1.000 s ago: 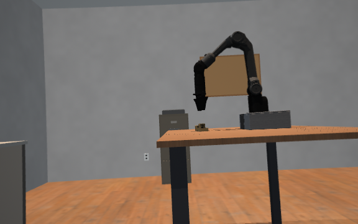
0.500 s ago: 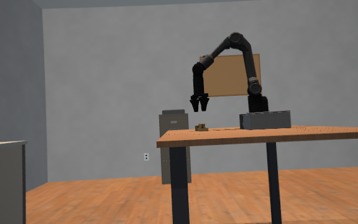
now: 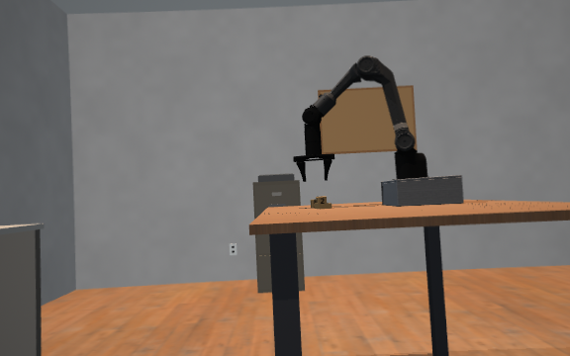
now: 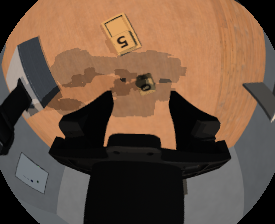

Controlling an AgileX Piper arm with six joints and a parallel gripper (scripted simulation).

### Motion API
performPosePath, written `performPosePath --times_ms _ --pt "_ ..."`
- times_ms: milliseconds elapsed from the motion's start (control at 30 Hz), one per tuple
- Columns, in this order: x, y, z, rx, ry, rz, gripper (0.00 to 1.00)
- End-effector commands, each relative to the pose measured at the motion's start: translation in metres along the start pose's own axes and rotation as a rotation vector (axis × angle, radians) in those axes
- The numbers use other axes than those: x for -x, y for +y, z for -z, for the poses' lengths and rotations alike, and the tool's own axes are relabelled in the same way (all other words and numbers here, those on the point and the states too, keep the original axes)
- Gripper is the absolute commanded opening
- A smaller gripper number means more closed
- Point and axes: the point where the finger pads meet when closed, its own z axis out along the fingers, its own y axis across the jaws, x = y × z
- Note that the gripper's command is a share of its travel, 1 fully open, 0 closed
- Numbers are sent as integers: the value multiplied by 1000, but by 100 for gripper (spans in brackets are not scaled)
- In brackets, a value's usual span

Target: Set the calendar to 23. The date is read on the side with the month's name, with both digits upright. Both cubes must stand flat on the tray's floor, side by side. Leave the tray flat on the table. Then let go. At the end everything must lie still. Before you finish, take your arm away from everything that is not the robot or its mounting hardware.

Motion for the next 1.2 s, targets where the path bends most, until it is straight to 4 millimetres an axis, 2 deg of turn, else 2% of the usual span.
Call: performPosePath --times_ms 0,200,500,533,1167 --pt "-6 -3 -1 -2 -14 113 100" --pt "-19 -7 -5 -4 -14 321 100" --pt "-22 -7 -5 -6 -12 374 100" --pt "-22 -7 -5 -6 -12 374 61" --pt "-22 -7 -5 -6 -12 374 61"
